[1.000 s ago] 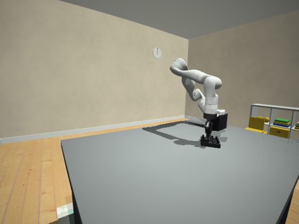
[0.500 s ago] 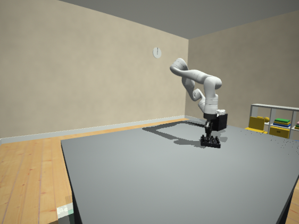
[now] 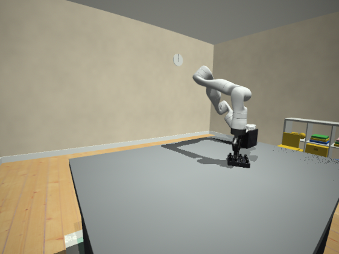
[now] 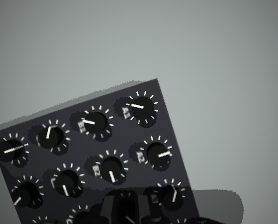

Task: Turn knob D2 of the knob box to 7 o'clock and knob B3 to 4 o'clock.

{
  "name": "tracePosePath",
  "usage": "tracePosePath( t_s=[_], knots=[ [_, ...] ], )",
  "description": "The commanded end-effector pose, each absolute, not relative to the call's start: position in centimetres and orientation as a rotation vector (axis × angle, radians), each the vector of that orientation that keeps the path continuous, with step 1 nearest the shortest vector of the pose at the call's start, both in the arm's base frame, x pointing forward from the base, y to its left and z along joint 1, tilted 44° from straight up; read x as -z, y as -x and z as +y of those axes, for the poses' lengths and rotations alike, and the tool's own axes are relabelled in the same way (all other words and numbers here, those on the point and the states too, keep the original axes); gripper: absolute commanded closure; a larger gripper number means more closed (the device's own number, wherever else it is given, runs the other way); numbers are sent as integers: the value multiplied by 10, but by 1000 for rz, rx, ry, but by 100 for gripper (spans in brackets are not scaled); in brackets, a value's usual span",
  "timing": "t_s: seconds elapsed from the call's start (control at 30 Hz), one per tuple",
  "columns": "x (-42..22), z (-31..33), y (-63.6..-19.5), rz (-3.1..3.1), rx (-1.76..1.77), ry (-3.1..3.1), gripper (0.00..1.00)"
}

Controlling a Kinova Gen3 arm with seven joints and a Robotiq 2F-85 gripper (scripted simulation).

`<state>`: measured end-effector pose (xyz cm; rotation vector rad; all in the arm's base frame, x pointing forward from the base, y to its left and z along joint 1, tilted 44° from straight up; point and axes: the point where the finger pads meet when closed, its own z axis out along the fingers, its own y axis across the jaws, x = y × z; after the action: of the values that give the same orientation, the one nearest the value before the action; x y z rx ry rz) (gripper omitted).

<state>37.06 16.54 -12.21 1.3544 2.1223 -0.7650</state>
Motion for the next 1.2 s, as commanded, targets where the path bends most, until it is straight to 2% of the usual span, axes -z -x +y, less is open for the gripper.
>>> tracePosePath(
  t_s=[0.0, 1.17],
  knots=[
    [122, 165, -371, 2112, 759, -1365, 92],
    [122, 166, -371, 1737, 584, -1727, 92]
  ],
)
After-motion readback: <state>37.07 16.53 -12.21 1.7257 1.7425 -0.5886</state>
